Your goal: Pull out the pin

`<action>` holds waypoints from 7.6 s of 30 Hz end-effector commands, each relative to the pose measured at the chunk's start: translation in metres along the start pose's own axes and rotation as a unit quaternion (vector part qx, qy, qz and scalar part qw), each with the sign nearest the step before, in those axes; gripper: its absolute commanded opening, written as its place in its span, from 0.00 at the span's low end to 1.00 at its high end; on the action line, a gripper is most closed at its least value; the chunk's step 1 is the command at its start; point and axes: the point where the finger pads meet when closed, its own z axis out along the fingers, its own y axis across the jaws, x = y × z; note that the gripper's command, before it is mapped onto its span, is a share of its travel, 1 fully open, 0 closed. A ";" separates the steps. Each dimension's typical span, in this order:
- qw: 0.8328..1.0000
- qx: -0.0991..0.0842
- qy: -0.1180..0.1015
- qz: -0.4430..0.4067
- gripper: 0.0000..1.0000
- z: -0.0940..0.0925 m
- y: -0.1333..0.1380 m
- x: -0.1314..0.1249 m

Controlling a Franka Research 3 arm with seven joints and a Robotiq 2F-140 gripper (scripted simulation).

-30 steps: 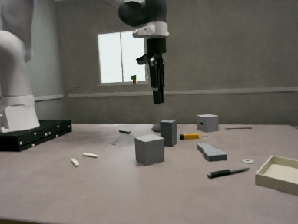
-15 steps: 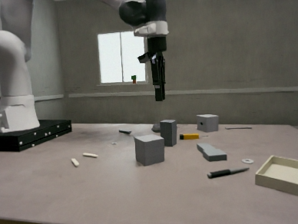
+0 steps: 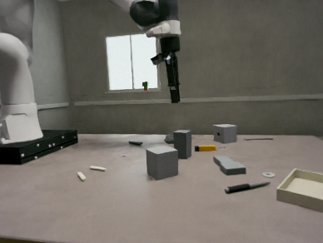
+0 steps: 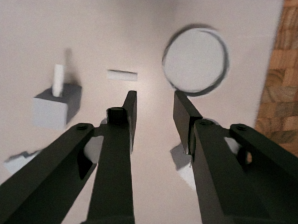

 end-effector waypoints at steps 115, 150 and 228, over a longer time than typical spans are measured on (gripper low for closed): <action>0.994 0.012 0.105 0.029 0.31 0.080 -0.035 0.046; 0.991 0.008 0.132 0.022 0.31 0.094 -0.033 0.060; 0.994 0.000 0.110 -0.009 0.31 0.067 -0.013 0.047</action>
